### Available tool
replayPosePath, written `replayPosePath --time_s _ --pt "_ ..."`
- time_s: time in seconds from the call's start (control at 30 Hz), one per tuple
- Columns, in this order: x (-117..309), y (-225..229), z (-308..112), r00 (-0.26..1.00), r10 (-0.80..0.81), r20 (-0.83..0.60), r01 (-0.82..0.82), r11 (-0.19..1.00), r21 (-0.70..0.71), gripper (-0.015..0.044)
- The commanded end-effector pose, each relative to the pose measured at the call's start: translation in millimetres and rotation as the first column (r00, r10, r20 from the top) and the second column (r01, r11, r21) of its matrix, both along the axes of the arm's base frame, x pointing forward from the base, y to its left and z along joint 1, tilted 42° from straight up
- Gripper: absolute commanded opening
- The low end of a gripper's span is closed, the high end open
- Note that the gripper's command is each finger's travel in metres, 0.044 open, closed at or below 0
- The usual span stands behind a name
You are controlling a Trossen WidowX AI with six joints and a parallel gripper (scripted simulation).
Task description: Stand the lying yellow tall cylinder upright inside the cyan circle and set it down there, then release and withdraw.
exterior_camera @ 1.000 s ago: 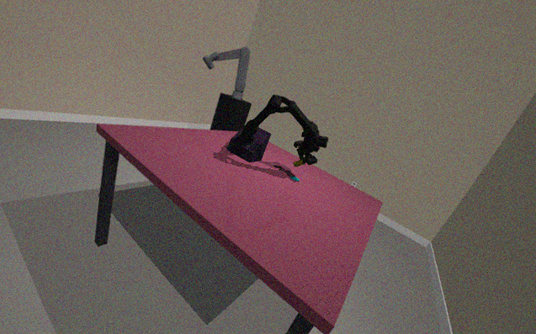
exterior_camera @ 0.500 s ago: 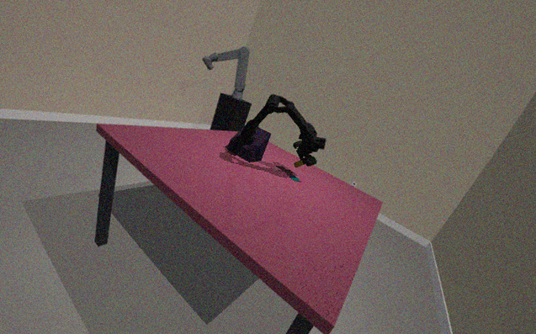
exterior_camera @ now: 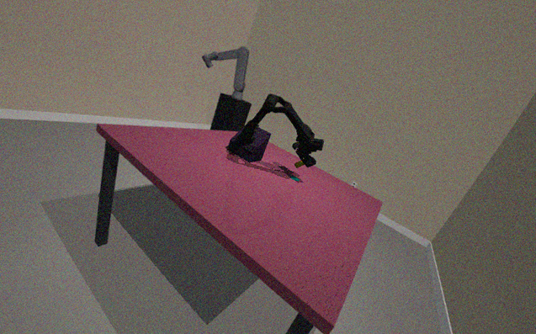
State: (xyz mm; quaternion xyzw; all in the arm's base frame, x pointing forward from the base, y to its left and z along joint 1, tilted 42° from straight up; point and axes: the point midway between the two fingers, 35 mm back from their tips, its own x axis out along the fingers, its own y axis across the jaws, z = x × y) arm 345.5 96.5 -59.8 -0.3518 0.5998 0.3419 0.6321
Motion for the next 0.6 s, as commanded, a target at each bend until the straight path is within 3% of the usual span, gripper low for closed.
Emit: replayPosePath --time_s 0.0,0.57 --pt "2.0 1.2 4.3 1.0 0.008 0.024 -0.009 0.999 0.035 0.0105" --pt "2.9 -0.3 6.8 0.996 0.028 0.09 -0.04 0.989 0.143 0.0105"
